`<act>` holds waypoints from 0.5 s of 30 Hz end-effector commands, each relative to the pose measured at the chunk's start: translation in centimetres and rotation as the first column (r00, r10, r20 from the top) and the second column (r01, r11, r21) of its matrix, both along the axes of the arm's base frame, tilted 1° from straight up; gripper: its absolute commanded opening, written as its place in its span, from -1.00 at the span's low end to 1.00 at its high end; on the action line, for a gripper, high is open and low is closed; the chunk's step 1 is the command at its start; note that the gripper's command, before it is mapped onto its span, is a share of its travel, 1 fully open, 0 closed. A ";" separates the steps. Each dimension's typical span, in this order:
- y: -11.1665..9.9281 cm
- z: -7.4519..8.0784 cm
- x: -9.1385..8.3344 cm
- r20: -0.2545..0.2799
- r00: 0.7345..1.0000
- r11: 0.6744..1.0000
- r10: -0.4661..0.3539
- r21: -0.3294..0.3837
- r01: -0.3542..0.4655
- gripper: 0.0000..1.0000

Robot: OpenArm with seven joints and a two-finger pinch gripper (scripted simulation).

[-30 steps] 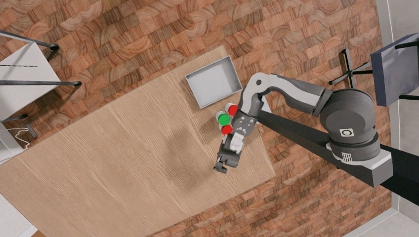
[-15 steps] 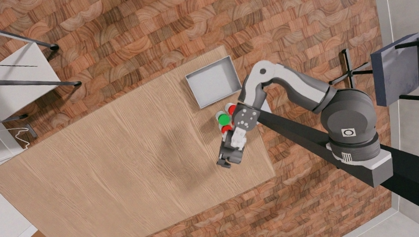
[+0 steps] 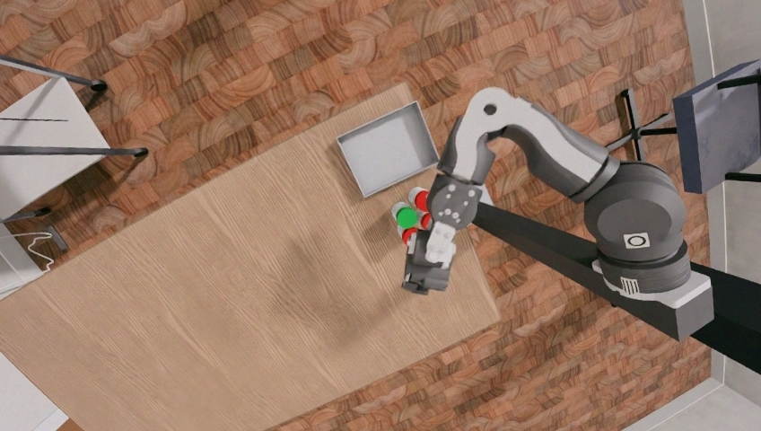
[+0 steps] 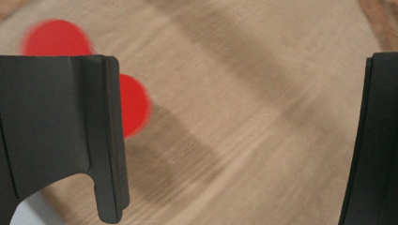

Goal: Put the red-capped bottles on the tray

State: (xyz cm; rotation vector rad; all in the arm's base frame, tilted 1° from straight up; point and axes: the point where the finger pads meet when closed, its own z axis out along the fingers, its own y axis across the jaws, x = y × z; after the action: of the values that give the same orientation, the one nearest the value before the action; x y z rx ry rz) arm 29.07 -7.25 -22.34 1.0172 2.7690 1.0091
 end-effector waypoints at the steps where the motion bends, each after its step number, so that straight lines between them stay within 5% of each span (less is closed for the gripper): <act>1: -0.4 0.3 -0.9 -0.037 0.999 0.999 0.034 -0.026 -0.035 -0.16; 9: -0.8 0.5 -1.4 -0.049 0.998 0.998 0.048 -0.041 -0.050 -0.16; 15: -3.2 1.8 -4.2 -0.112 0.986 0.979 0.127 -0.147 -0.142 -0.16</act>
State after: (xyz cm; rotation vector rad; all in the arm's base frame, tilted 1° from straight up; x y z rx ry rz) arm 25.48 -10.41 -20.53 0.9127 2.9397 0.7827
